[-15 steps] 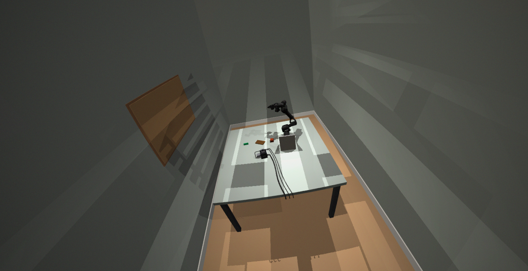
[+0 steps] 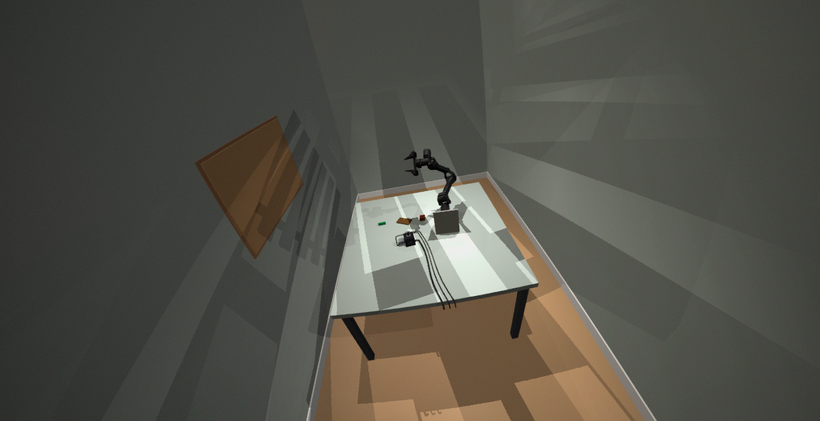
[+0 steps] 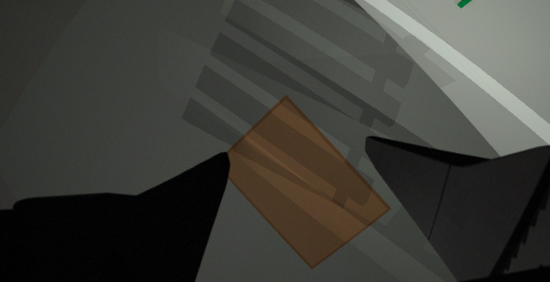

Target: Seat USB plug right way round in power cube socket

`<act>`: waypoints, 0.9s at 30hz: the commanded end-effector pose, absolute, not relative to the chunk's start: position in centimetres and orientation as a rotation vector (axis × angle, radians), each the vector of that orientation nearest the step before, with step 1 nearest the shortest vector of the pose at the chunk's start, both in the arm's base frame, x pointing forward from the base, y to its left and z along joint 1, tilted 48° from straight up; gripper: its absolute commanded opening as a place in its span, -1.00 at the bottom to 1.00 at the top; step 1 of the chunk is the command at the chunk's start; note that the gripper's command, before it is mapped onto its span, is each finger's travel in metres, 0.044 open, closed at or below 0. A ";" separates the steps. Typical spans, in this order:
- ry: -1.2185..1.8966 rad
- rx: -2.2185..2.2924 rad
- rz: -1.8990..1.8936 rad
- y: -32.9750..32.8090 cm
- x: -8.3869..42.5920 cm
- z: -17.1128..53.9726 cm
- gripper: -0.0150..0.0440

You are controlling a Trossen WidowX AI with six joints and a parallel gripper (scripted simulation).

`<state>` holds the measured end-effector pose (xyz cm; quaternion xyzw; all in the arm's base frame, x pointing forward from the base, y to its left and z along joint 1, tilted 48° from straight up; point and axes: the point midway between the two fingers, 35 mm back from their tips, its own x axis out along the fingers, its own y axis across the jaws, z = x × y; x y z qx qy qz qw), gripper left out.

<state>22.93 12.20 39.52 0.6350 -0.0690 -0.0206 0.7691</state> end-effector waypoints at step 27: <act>1.260 -1.591 0.326 16.0 33.1 -0.9 1.00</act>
